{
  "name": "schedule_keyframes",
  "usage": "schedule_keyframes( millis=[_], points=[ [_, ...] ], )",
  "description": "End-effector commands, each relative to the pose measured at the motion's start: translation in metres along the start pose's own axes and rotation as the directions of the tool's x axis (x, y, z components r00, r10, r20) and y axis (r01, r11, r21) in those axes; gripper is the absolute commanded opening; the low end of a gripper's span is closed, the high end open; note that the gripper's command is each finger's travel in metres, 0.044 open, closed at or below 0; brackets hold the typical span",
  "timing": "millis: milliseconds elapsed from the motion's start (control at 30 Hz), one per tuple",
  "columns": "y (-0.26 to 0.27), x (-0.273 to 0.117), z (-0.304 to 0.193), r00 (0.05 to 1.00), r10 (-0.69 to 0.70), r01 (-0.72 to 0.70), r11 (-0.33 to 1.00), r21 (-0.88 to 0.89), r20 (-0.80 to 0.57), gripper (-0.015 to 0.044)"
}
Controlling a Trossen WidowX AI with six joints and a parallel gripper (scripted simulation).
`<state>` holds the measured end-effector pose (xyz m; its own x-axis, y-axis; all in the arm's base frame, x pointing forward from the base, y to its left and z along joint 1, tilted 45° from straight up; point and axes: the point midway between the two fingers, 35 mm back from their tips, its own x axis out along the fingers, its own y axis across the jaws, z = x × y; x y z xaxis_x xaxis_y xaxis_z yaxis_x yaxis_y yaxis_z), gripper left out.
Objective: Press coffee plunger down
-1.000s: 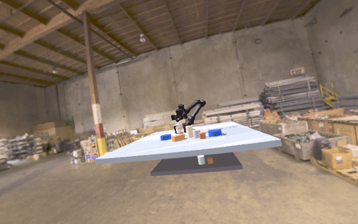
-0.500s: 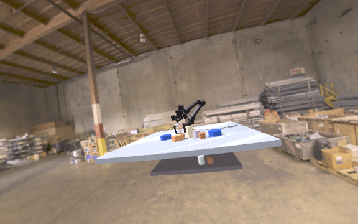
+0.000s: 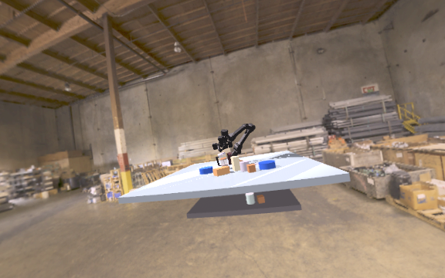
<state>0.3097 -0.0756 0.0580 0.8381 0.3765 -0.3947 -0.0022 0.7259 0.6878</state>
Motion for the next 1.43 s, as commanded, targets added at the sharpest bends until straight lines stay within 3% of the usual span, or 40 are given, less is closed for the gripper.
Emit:
schedule_keyframes(
  millis=[0, 167, 567, 833, 1100, 1400],
  points=[
    [0.000, 0.000, 0.000, 1.000, -0.001, 0.001, 1.000, 0.001, -0.001, 0.0121],
    [0.000, 0.000, 0.000, 1.000, -0.001, 0.001, 1.000, 0.001, -0.001, 0.0121],
    [0.000, 0.000, 0.000, 1.000, -0.001, 0.001, 1.000, 0.001, -0.001, 0.0436],
    [-0.004, -0.009, 0.014, 1.000, -0.020, 0.020, 1.000, 0.004, 0.009, 0.0440],
    [0.010, -0.064, 0.052, 1.000, -0.004, 0.004, 1.000, 0.008, -0.016, 0.0440],
    [0.010, -0.064, 0.053, 1.000, -0.001, 0.001, 1.000, 0.007, -0.015, 0.0440]
  ],
)
